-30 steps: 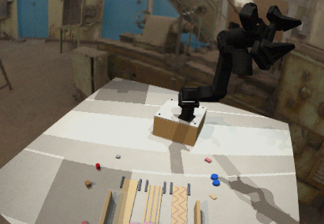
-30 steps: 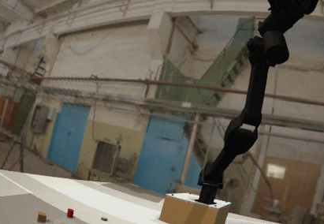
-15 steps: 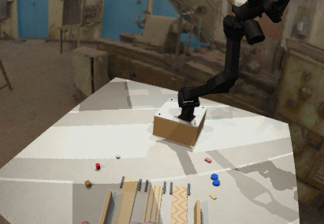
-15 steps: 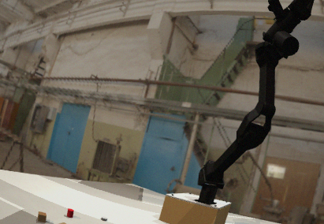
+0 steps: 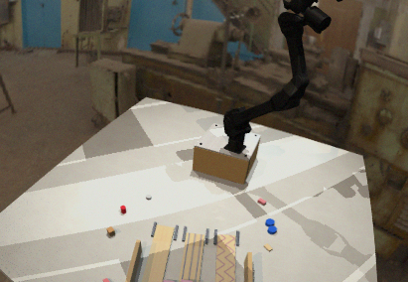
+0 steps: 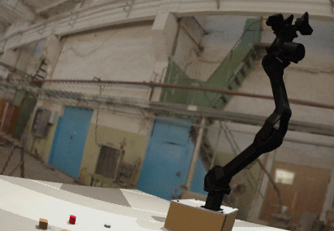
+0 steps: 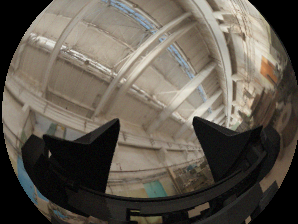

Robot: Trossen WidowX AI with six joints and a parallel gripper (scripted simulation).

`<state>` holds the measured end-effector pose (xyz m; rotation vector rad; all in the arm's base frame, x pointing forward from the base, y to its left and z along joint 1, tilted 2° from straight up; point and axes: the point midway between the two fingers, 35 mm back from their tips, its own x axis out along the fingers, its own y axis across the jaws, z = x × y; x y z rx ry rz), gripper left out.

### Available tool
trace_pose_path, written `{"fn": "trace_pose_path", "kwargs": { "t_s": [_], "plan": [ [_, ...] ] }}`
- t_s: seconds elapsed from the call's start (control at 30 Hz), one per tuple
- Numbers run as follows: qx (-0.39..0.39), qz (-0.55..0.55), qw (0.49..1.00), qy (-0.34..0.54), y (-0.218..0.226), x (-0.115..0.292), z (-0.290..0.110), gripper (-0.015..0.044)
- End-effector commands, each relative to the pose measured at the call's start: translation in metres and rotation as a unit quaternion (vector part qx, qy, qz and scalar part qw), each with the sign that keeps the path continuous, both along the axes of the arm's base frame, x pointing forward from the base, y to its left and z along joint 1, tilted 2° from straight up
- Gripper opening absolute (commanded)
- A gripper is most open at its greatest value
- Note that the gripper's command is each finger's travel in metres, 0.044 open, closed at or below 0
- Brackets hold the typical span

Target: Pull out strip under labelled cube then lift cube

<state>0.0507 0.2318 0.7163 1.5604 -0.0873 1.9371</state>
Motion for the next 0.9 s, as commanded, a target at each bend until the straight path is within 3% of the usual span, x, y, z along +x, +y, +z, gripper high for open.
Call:
{"fn": "trace_pose_path", "kwargs": {
  "t_s": [0.0,0.2,0.4,0.67,0.87],
  "plan": [
    [0.072,0.107,0.992,0.003,-0.062,-0.043,0.012,0.04],
    [0.163,0.267,0.95,0.009,-0.153,-0.077,0.013,0.04],
    [0.247,0.417,0.875,0.017,-0.245,-0.077,-0.001,0.04],
    [0.346,0.586,0.733,0.027,-0.348,-0.033,-0.041,0.04],
    [0.412,0.685,0.599,0.041,-0.391,0.023,-0.082,0.04]
  ]
}}
